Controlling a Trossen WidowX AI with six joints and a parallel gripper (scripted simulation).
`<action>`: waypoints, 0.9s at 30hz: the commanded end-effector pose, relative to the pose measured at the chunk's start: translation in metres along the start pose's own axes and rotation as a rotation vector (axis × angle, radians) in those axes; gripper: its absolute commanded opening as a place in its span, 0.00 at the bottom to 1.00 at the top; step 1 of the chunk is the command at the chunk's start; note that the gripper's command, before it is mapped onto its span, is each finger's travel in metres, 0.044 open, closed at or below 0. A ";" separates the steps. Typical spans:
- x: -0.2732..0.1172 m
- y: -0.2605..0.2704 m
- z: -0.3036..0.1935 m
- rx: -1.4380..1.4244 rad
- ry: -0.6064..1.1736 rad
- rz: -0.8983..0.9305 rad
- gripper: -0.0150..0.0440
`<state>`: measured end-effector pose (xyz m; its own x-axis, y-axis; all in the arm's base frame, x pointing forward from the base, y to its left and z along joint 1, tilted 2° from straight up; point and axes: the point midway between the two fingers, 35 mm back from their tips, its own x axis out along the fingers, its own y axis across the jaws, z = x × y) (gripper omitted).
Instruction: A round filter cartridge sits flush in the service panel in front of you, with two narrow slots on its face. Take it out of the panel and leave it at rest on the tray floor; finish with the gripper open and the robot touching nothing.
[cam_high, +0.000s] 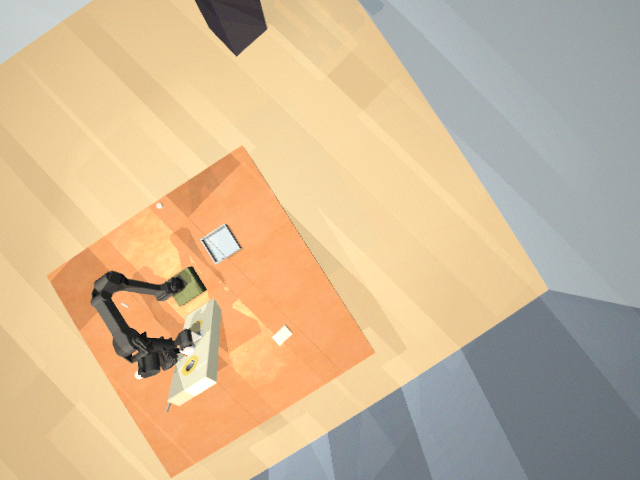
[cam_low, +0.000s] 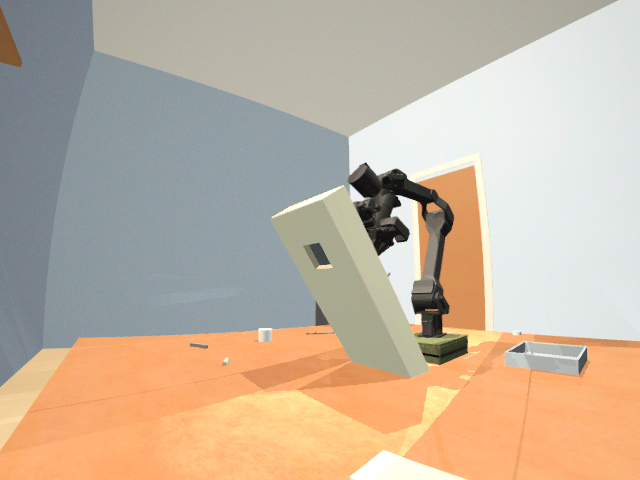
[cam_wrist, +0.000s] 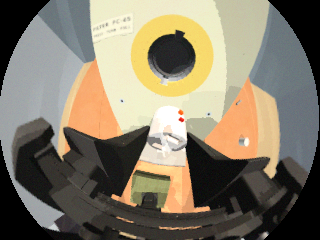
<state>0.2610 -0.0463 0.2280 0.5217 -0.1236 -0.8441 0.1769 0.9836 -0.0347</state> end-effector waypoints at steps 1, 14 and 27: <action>-0.010 0.000 0.006 0.002 -0.003 -0.001 0.25; -0.067 0.000 0.011 0.002 0.000 -0.001 0.25; -0.083 0.018 0.012 0.006 0.011 0.002 0.25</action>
<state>0.2272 -0.0255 0.3037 0.5147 -0.1188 -0.8491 0.1757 0.9840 -0.0312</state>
